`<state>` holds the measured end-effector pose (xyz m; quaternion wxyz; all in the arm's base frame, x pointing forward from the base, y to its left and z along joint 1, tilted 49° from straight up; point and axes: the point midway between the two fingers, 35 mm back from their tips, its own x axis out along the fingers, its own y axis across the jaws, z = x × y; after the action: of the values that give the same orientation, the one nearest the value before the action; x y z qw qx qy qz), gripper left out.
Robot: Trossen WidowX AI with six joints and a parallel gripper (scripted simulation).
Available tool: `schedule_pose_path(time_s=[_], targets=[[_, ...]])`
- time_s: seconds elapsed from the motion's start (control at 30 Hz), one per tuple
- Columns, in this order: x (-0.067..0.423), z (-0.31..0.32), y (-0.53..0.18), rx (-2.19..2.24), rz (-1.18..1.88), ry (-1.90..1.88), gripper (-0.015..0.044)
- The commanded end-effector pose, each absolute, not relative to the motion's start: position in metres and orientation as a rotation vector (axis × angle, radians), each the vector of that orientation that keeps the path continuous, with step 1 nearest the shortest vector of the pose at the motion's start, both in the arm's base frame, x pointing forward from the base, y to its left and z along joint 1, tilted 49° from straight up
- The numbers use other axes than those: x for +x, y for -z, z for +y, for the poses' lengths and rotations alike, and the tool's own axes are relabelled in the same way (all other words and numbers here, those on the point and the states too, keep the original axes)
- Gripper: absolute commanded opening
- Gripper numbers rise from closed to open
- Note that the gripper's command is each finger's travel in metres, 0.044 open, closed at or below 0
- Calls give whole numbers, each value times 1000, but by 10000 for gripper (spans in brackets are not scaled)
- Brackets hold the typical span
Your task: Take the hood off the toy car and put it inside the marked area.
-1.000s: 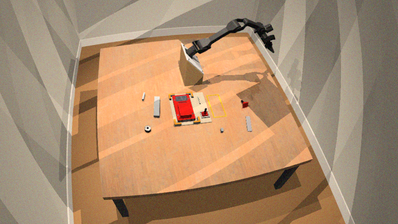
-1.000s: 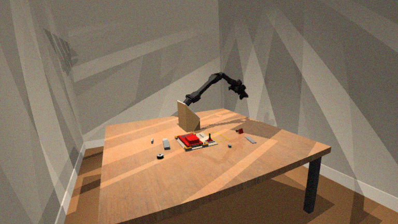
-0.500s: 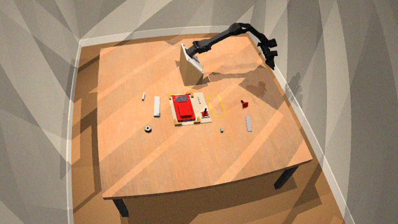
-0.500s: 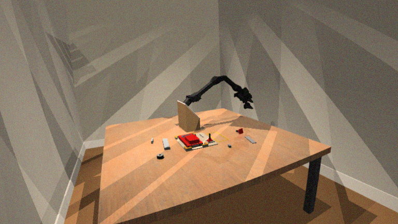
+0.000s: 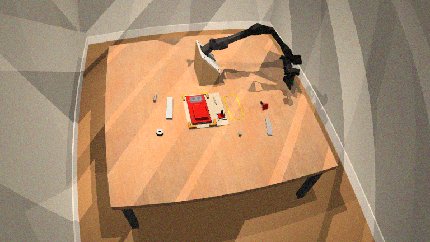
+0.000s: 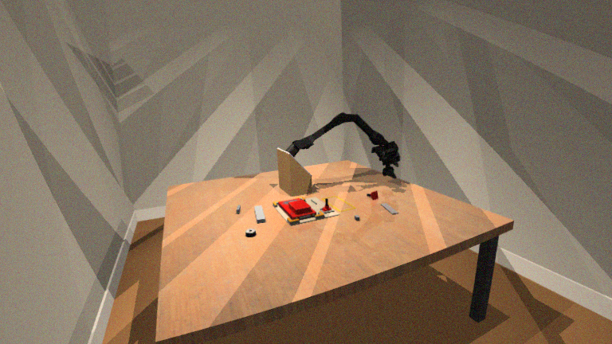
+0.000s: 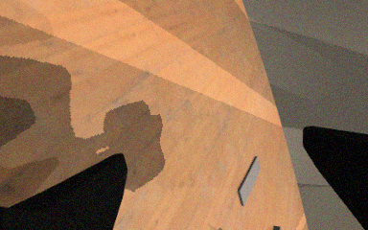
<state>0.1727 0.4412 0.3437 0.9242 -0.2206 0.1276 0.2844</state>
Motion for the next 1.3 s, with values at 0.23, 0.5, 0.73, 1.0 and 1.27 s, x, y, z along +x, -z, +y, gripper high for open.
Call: schedule_pose_path(time_s=[0.23,0.5,0.73,1.0,1.27], targets=[[245,423,-294,-512,408,-555,440],[301,392,-244,-551,549,-495,440],[336,361,-199,-572,681,-447,440],[364,324,-137,-556,879,-494,440],[385,278,-81,-506,1062,-498,440]])
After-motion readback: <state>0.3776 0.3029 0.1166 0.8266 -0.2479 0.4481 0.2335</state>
